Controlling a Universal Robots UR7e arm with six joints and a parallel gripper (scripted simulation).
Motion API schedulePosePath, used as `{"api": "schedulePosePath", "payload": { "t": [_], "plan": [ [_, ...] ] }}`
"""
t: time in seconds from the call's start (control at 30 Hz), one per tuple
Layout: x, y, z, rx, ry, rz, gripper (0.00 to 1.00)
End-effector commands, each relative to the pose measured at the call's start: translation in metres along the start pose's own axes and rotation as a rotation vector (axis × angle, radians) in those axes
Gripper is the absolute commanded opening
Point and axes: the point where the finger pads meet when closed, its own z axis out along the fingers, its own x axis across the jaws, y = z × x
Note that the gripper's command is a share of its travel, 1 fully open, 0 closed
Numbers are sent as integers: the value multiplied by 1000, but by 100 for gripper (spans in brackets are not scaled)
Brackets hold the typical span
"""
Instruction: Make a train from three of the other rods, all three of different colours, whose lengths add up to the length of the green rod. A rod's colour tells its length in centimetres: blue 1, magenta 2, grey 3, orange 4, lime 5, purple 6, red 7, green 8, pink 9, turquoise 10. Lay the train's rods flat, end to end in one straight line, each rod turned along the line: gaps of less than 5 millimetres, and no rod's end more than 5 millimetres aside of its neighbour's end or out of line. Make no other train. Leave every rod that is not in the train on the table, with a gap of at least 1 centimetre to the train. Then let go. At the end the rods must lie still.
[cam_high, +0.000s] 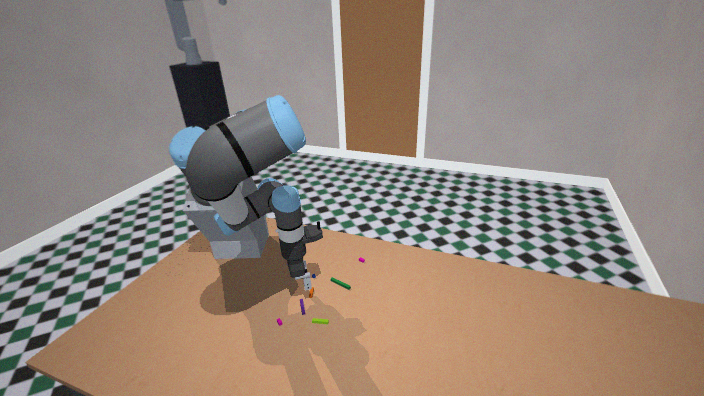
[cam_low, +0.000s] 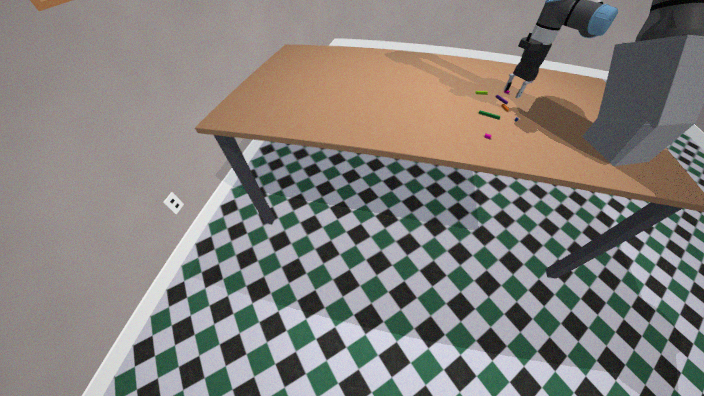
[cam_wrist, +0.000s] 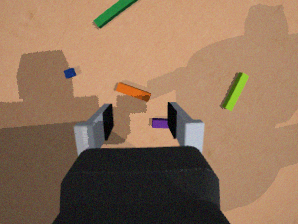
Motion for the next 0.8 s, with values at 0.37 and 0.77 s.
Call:
{"api": "schedulePosePath", "payload": {
  "t": [0.37,0.77],
  "plan": [
    [-12,-25,-1,-1,2,-505,100],
    [-18,-38,-3,-3,3,-813,100]
  ]
}}
